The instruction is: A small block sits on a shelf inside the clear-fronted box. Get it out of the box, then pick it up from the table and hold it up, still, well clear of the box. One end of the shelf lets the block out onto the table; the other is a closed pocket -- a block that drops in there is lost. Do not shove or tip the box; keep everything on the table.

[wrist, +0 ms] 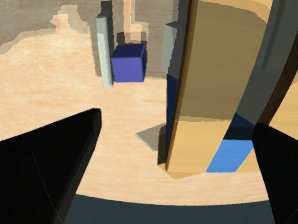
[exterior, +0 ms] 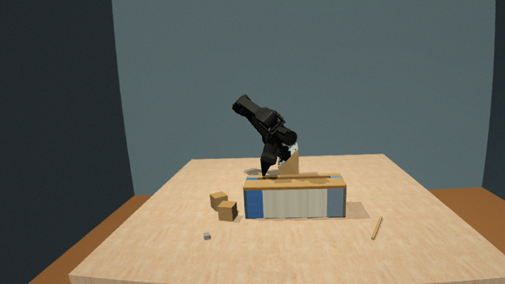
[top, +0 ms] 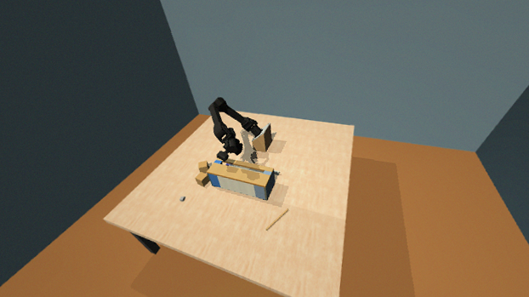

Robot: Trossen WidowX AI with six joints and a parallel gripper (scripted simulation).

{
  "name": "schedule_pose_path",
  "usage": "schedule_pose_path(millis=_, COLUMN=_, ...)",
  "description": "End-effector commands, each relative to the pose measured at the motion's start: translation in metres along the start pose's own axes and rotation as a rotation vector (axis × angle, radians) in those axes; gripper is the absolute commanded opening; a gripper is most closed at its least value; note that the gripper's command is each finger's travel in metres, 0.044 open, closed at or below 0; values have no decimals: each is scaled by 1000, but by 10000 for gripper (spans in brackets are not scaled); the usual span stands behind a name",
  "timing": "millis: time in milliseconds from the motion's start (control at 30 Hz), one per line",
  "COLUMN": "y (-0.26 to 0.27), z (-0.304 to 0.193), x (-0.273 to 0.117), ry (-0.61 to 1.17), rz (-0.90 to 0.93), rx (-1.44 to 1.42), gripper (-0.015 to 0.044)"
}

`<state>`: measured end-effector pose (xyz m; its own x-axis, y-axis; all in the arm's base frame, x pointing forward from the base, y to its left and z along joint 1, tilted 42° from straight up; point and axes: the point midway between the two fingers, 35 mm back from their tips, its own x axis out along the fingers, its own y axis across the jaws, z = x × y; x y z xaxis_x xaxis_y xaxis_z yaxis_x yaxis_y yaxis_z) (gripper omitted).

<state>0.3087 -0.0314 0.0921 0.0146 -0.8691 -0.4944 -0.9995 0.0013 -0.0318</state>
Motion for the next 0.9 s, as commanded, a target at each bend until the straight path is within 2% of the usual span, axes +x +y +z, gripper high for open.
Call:
schedule_pose_path(millis=0, y=0, z=-4, x=-10, ry=-3, rz=7, rx=8, gripper=400)
schedule_pose_path(millis=67, y=0, z=-2, x=-6, ry=0, rz=-3, rx=2, gripper=400)
schedule_pose_path(millis=167, y=-4, z=-11, x=-6, ry=-54, rz=18, rx=108, gripper=321)
schedule_pose_path(millis=233, y=0, z=-14, x=-6, ry=-74, rz=-6, rx=6, gripper=285)
schedule_pose_path(millis=567, y=17, z=-33, x=-7, ry=-115, rz=-191, rx=-583, gripper=285)
schedule_pose_path(millis=867, y=36, z=-49, x=-6, ry=6, rz=-408, rx=-1164, gripper=285)
